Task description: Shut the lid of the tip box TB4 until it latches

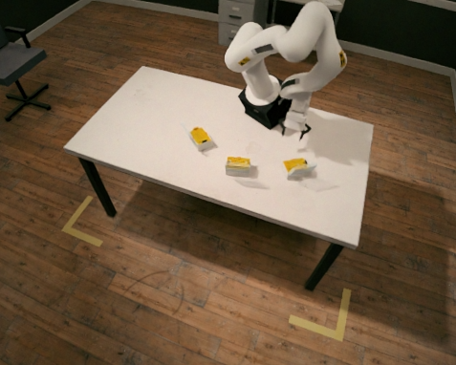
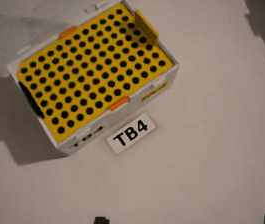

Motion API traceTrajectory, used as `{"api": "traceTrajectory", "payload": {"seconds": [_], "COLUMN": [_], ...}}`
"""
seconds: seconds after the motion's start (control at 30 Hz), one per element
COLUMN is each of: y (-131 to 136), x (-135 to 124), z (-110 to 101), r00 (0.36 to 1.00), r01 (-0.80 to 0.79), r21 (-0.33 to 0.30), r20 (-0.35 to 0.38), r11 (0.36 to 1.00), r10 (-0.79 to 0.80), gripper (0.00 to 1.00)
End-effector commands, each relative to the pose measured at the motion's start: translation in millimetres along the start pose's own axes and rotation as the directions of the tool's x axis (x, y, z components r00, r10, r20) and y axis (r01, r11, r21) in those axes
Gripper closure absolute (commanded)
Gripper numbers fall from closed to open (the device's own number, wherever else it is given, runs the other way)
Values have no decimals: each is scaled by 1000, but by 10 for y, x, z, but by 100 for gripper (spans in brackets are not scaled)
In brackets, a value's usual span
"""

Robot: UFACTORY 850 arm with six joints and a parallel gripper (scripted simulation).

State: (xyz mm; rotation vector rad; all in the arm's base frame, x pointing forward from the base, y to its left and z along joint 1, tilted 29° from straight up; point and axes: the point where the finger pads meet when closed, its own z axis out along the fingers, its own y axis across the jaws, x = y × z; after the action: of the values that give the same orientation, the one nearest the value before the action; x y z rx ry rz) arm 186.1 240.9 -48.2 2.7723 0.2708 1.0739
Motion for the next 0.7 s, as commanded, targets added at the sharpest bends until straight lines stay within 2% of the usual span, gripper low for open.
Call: {"api": "traceTrajectory", "payload": {"seconds": [0.0,0.07,0.4,0.63,0.67], "y": [-5,-5,-7,-7,-7], "x": [61,61,190,191,191], "z": [-221,-221,-704,-708,-708], "r00": [1000,1000,1000,1000,1000], "r01": [0,0,0,0,0], "r21": [-2,-2,-2,-2,-2], "r20": [-1,-1,-1,-1,-1], "r11": [1000,1000,1000,1000,1000], "r10": [0,0,0,0,0], "gripper": [0,0,0,0,100]}}
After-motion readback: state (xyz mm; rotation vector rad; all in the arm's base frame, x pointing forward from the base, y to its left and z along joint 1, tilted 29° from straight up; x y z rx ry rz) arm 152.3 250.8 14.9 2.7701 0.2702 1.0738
